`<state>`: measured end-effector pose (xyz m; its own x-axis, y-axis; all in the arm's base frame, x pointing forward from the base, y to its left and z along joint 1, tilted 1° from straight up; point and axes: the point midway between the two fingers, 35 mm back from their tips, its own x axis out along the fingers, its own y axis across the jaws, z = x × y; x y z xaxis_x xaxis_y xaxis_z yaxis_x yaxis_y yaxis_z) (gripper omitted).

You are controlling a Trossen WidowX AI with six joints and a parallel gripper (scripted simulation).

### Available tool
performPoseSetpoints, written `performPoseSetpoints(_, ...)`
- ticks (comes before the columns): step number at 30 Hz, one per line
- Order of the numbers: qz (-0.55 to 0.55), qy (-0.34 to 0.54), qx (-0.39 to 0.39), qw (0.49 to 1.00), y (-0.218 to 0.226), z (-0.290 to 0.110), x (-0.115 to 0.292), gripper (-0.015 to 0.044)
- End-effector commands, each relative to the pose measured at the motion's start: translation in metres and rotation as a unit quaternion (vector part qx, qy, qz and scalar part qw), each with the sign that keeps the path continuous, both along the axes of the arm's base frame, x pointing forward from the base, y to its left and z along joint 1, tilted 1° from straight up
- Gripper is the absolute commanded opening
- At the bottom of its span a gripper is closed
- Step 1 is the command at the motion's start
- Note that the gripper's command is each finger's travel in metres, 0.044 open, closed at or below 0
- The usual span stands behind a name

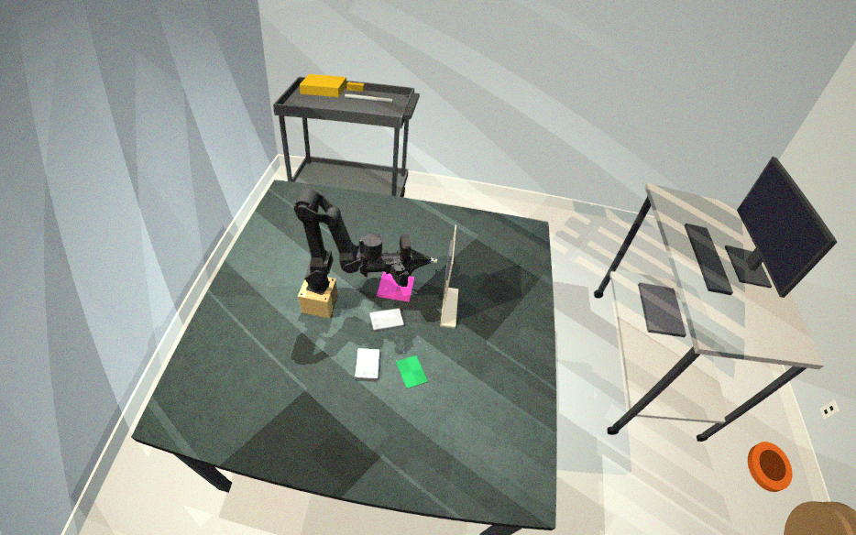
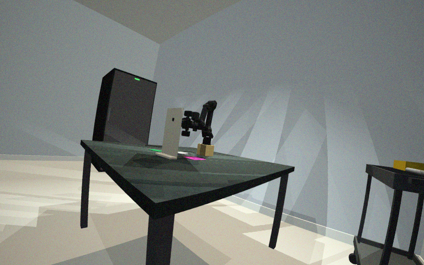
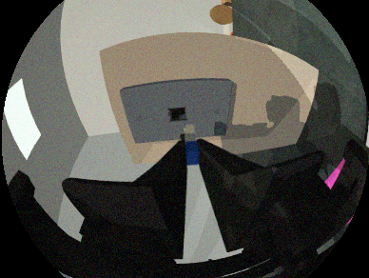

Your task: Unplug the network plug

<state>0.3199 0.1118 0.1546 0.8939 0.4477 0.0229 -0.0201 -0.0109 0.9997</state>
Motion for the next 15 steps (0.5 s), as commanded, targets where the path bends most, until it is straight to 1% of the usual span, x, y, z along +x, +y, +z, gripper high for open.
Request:
performPoseSetpoints(1,0.001,-0.004,0.003,1.000,-0.0006,0.0031,-0.0033,0.0000)
performPoseSetpoints(15,0.001,-0.004,0.003,1.000,-0.0022,0.0028,-0.0100,0.0000)
